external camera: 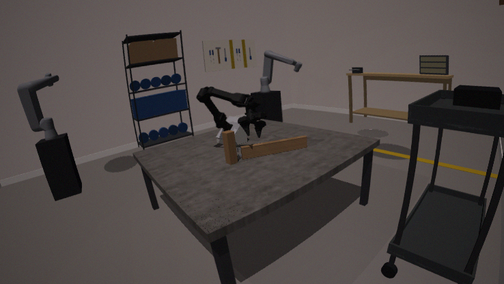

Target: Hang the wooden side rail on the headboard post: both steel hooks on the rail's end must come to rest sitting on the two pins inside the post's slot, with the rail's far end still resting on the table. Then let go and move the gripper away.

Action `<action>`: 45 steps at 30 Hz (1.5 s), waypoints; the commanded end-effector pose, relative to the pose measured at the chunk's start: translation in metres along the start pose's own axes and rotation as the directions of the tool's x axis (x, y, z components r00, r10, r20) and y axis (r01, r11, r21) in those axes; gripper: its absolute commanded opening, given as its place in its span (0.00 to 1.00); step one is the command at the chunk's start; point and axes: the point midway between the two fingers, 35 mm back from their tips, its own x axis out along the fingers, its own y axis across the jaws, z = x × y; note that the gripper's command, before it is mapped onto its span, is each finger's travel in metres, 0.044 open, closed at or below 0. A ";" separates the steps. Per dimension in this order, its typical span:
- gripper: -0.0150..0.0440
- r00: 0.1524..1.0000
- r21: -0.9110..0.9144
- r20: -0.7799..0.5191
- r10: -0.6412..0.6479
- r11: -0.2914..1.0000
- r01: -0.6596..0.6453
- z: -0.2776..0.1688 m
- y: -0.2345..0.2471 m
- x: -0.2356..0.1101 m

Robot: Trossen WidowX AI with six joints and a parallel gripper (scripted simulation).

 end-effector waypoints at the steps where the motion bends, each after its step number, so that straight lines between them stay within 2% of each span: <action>1: 1.00 0.995 -0.163 -0.033 0.089 0.982 -0.093 0.006 0.003 0.000; 7: 1.00 0.965 -0.440 -0.136 0.224 0.859 -0.261 0.007 0.002 -0.003; 16: 1.00 0.870 -0.698 -0.324 0.371 0.527 -0.485 -0.007 -0.008 -0.017; 22: 1.00 0.868 -0.701 -0.328 0.374 0.519 -0.489 -0.007 -0.008 -0.016; 27: 1.00 0.868 -0.701 -0.328 0.373 0.520 -0.488 -0.018 0.004 0.012; 45: 1.00 0.868 -0.701 -0.328 0.373 0.520 -0.488 -0.027 0.015 0.038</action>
